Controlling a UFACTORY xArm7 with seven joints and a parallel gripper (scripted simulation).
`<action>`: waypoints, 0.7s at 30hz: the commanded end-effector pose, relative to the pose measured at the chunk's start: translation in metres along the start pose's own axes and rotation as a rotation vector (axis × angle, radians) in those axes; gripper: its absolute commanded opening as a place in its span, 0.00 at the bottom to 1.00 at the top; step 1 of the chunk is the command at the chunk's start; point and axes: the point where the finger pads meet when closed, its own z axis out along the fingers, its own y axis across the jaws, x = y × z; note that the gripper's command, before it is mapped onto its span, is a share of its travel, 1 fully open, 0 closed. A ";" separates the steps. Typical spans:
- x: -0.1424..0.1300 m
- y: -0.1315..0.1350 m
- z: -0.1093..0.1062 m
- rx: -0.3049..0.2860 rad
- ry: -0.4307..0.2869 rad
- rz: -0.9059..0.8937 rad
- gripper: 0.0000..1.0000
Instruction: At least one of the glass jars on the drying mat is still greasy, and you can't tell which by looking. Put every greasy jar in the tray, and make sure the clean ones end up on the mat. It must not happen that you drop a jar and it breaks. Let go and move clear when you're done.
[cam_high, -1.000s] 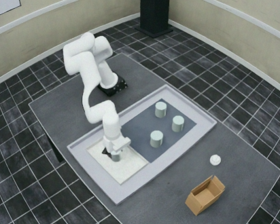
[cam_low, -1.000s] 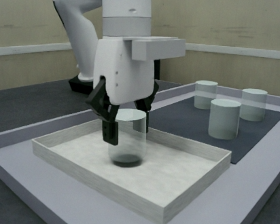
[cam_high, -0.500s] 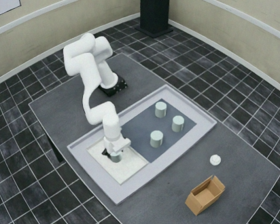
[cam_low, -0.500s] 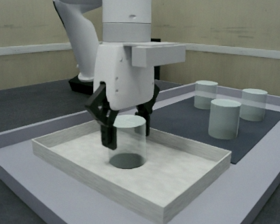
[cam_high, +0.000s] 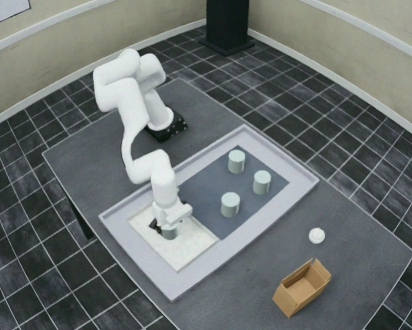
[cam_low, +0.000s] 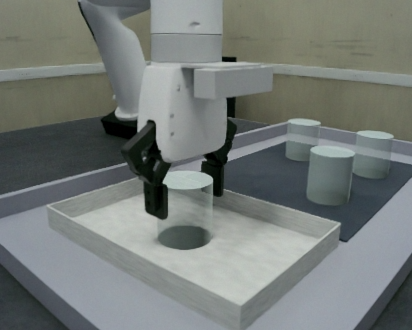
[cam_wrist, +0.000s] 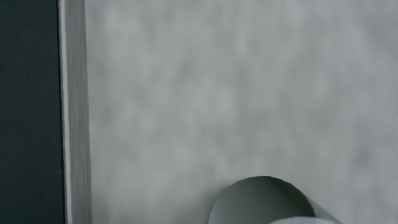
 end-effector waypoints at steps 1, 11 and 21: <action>0.002 0.001 -0.002 -0.002 0.005 0.000 1.00; 0.002 0.000 -0.037 -0.002 0.005 0.000 1.00; 0.002 0.000 -0.068 -0.002 0.005 0.000 1.00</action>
